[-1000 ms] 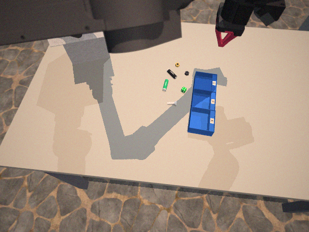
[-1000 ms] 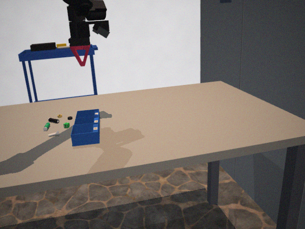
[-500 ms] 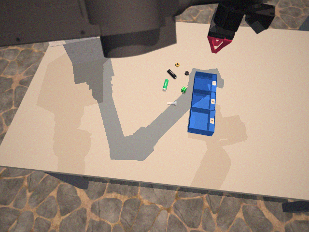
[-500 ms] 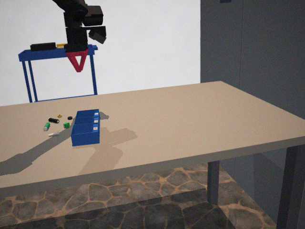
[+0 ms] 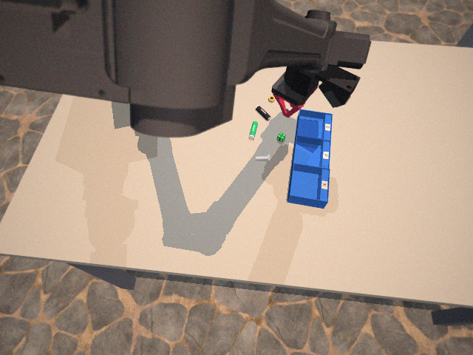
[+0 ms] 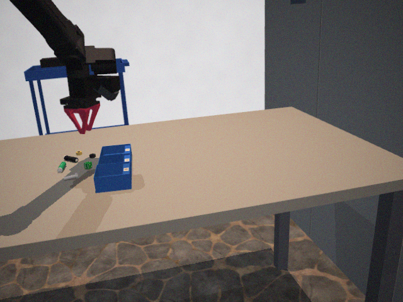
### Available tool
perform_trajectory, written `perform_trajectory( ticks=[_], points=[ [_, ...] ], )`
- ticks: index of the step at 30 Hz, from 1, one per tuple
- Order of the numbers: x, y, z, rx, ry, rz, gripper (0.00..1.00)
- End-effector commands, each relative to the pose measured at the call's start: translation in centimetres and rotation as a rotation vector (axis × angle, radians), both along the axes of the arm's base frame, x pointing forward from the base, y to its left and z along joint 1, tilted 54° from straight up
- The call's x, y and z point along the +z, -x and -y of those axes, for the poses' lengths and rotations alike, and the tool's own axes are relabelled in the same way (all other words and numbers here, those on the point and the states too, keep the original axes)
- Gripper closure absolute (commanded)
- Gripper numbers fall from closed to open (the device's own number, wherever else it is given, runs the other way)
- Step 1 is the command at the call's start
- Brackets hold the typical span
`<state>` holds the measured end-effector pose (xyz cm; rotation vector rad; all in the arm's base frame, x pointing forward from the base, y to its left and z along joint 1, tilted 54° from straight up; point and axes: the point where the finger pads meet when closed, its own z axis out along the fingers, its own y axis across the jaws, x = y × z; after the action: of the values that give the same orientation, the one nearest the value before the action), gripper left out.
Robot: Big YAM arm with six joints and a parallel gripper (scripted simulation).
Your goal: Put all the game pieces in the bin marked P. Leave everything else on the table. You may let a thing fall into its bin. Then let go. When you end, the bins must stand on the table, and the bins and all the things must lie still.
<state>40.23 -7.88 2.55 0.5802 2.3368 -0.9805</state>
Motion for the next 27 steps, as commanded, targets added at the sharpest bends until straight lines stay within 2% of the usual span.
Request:
perform_trajectory(
  ticks=[1,6,7,10,13,14,15,27],
  points=[
    [-1.3,0.3,2.3,0.032,0.013,-0.011,0.70],
    [-1.5,0.2,2.7,0.032,0.013,-0.011,0.70],
    [-1.0,-1.1,1.1,0.067,0.012,0.007,0.70],
    [-0.9,-1.5,0.9,0.066,0.015,0.007,0.70],
    [-0.9,-1.3,1.3,0.056,0.015,0.004,0.70],
    [-1.4,-0.3,2.1,0.040,0.016,-0.011,0.70],
    [-1.3,-0.2,2.3,0.035,0.016,-0.006,0.70],
    [0.1,-0.8,2.5,0.032,0.013,0.023,0.70]
  ],
)
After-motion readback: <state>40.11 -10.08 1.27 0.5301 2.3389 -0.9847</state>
